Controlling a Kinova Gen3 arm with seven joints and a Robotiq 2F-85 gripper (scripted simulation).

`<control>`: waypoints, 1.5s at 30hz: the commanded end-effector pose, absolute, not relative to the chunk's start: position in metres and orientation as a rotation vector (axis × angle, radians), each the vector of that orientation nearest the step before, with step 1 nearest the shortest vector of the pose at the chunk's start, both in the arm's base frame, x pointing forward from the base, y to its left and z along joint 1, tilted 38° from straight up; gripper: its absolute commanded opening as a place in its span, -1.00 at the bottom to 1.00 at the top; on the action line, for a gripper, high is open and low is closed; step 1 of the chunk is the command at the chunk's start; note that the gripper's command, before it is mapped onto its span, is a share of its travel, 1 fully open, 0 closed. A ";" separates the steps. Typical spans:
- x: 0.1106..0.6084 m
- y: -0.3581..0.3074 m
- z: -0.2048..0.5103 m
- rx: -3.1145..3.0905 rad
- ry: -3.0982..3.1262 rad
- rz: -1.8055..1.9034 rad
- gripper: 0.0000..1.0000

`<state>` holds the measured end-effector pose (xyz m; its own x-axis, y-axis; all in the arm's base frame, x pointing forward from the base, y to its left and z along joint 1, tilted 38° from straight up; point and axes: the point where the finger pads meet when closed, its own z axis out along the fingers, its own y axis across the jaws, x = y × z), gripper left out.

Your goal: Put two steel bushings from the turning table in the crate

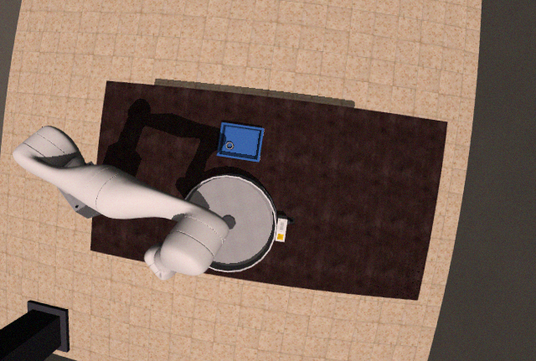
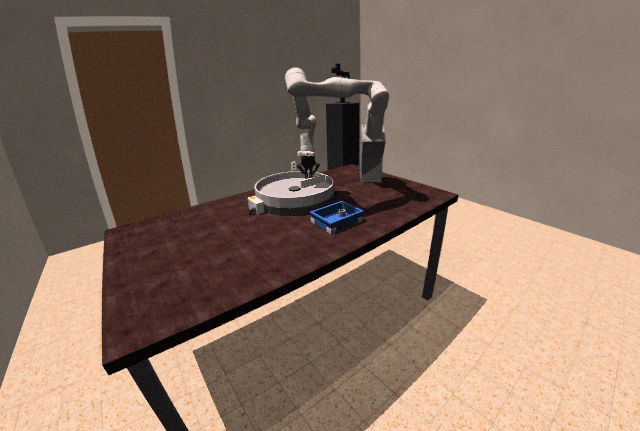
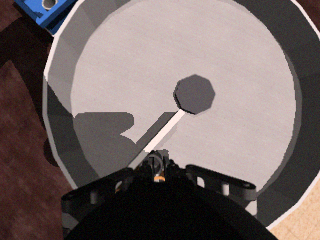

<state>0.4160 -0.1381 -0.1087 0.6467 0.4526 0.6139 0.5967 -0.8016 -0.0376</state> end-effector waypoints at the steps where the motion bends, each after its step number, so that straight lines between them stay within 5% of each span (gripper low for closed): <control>1: 0.418 -0.139 -0.110 -2.632 -0.862 -0.887 -0.72; 19: 0.418 -0.139 -0.110 -2.632 -0.862 -0.887 -0.72; 20: 0.416 -0.139 -0.108 -2.631 -0.853 -0.885 -1.00; 45: 0.417 -0.140 -0.109 -2.635 -0.851 -0.887 -1.00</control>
